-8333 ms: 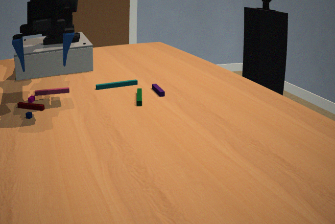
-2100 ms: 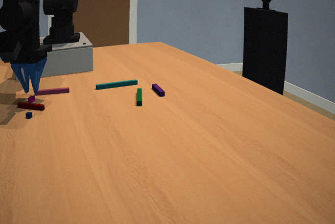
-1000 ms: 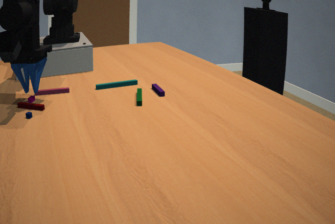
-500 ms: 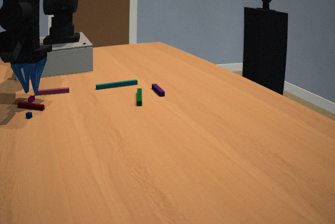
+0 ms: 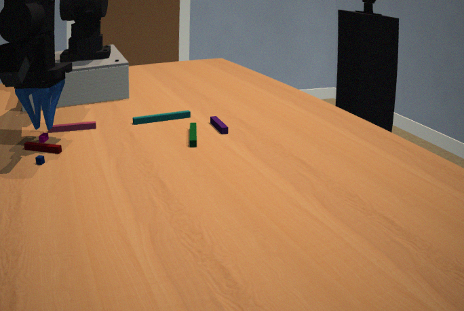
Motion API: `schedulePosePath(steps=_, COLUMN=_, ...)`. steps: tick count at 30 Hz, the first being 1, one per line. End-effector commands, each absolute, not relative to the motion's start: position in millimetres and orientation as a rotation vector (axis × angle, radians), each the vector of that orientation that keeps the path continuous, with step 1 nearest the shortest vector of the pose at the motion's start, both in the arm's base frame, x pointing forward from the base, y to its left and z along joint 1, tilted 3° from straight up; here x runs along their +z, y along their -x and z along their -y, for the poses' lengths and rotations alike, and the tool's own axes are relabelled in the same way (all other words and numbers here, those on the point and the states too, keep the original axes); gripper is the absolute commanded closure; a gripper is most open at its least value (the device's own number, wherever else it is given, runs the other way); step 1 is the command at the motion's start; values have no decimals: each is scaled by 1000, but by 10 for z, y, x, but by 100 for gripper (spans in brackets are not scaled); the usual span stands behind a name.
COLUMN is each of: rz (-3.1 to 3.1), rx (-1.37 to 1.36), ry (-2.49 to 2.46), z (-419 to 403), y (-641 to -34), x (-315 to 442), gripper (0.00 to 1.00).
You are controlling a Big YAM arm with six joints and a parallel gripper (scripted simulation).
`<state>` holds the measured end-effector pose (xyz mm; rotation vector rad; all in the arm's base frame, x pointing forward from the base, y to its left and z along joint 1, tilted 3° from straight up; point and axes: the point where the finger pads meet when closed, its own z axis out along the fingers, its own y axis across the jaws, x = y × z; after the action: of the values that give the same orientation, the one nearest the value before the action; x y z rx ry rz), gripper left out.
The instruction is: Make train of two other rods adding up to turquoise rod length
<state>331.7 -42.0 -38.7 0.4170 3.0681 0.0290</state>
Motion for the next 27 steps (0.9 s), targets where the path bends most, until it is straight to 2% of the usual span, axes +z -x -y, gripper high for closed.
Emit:
schedulePosePath(steps=1, rz=-3039, rx=26, ry=-413, z=416, y=-3427, x=-338, gripper=76)
schedulePosePath(steps=27, rz=-3036, rx=26, ry=-413, z=424, y=-3473, x=-331, gripper=76)
